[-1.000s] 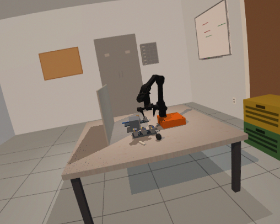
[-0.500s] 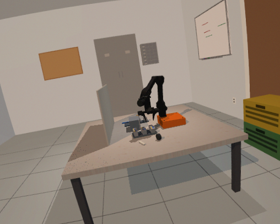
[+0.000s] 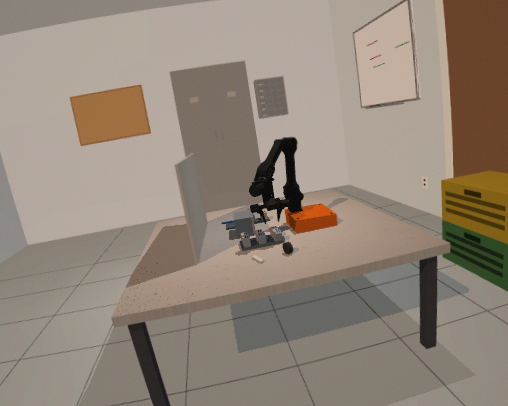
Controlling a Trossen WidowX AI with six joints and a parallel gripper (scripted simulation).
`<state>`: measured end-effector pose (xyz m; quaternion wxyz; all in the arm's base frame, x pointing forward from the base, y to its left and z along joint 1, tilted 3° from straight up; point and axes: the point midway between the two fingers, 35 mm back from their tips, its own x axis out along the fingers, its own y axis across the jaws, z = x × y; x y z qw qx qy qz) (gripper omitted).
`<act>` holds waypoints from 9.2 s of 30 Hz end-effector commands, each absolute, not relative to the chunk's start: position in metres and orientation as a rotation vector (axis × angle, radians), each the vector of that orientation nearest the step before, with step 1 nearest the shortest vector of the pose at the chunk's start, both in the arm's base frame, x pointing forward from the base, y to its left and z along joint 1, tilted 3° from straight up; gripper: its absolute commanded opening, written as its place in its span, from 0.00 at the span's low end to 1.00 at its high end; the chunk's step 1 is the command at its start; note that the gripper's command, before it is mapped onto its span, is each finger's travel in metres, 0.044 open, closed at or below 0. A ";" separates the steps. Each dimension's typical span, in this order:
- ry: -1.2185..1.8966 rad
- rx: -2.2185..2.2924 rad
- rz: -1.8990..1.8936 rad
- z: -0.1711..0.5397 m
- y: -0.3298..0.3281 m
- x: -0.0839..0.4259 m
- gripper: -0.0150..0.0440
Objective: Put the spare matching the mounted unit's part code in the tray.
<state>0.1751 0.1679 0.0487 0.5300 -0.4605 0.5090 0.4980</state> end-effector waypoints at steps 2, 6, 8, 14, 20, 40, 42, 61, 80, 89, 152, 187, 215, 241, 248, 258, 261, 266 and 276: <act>1.219 -1.097 1.192 0.038 0.169 0.174 0.76; 1.219 -1.097 1.192 0.032 0.169 0.174 0.76; 1.219 -1.097 1.192 0.029 0.169 0.174 0.76; 1.219 -1.097 1.192 0.019 0.170 0.174 0.76; 1.219 -1.097 1.192 0.009 0.170 0.173 0.76; 1.220 -1.097 1.192 -0.017 0.169 0.170 0.76; 1.220 -1.097 1.192 -0.017 0.169 0.170 0.76; 1.218 -1.101 1.192 -0.016 0.169 0.171 0.25; 1.219 -1.097 1.192 0.059 0.166 0.173 0.25; 1.219 -1.097 1.192 0.064 0.165 0.172 0.25; 1.228 -1.109 1.147 0.141 0.044 0.310 0.25; 1.237 -1.119 1.155 0.126 -0.171 0.340 0.25; 1.233 -1.128 1.166 0.107 -0.207 0.334 0.25; 1.233 -1.128 1.166 0.082 -0.208 0.337 0.25; 1.233 -1.128 1.166 0.076 -0.209 0.338 0.25; 1.233 -1.128 1.166 0.066 -0.209 0.338 0.25; 1.233 -1.128 1.166 0.063 -0.209 0.338 0.25; 1.233 -1.128 1.166 0.059 -0.209 0.339 0.25; 1.233 -1.128 1.166 0.049 -0.208 0.339 0.25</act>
